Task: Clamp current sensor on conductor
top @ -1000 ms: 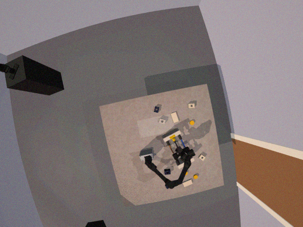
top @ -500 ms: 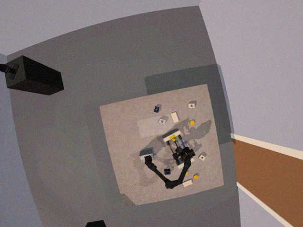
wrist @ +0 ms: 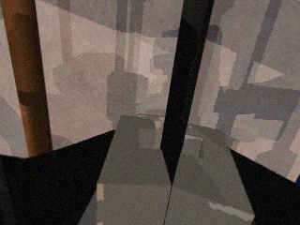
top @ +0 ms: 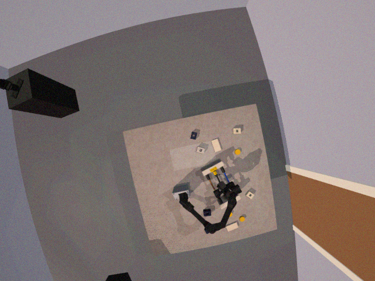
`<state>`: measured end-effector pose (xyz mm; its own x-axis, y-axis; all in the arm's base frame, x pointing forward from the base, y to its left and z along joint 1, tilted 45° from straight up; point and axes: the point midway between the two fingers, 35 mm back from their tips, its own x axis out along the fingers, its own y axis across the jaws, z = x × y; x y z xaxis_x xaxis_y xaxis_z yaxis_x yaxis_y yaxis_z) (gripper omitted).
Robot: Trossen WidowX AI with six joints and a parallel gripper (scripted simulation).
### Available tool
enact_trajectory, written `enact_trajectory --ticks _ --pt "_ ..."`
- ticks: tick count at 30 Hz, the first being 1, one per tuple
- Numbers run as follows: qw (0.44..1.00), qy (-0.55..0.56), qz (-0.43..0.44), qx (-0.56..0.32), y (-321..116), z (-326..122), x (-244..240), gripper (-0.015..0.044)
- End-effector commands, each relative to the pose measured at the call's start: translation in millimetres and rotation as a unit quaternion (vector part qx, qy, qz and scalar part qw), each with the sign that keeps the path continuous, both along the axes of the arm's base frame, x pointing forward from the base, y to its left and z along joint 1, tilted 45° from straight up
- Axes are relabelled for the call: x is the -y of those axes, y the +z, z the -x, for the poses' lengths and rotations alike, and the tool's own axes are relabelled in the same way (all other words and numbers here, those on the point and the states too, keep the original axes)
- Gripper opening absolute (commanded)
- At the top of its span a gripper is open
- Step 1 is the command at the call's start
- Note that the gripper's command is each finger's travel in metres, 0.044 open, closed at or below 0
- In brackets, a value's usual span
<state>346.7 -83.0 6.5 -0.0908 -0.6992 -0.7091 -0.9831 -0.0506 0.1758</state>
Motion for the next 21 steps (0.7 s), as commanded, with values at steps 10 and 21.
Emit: enact_trajectory --ticks 10,21 --pt "1.0 0.007 0.0 0.003 6.8 -0.8 -6.8 0.0" --pt "1.0 0.012 0.0 0.0 7.4 -0.3 -9.2 0.0"
